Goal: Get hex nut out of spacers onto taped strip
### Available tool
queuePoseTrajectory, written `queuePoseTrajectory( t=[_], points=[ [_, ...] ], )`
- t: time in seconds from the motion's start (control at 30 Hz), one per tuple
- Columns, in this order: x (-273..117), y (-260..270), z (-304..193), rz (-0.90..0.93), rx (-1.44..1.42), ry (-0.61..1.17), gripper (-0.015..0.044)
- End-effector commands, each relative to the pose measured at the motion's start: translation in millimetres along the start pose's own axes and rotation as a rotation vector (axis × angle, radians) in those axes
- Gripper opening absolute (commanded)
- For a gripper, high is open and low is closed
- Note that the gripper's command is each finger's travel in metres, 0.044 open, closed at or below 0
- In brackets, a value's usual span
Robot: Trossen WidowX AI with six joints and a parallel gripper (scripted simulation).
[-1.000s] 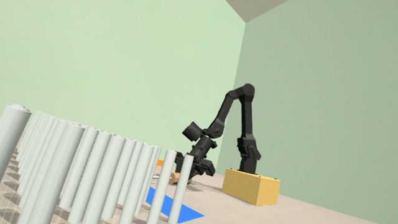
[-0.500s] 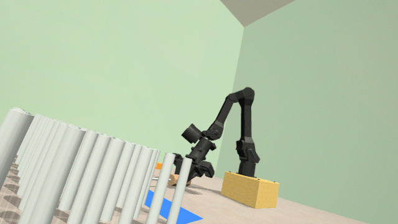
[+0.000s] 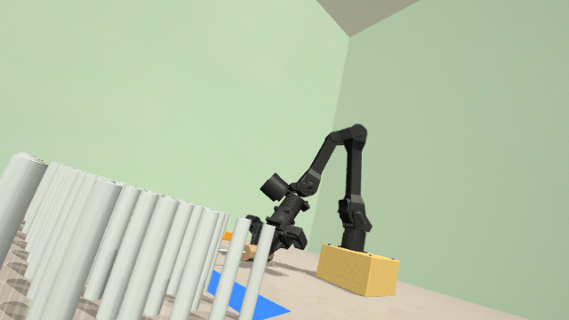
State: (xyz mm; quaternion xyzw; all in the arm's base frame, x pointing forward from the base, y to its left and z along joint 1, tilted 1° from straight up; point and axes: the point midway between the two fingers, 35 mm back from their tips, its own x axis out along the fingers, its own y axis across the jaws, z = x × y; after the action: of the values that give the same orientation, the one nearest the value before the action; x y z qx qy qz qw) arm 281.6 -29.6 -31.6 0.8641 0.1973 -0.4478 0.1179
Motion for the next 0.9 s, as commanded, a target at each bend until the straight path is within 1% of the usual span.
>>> queuePoseTrajectory(
  t=[0.0, 0.17, 0.5, 0.67, 0.87],
  points=[
    [-1.7, -0.1, -2.7, -0.003, -0.002, 0.006, 0.0000],
    [-7.5, 0.5, 0.9, -0.003, -0.002, 0.005, 0.0000],
    [-34.6, -0.1, 26.5, -0.004, -0.003, 0.002, 0.0000],
    [-42.8, 4.4, 16.4, -0.003, -0.003, 0.003, 0.0000],
    [-67.3, 11.8, -8.0, -0.002, -0.004, 0.004, 0.0000]
  ],
)
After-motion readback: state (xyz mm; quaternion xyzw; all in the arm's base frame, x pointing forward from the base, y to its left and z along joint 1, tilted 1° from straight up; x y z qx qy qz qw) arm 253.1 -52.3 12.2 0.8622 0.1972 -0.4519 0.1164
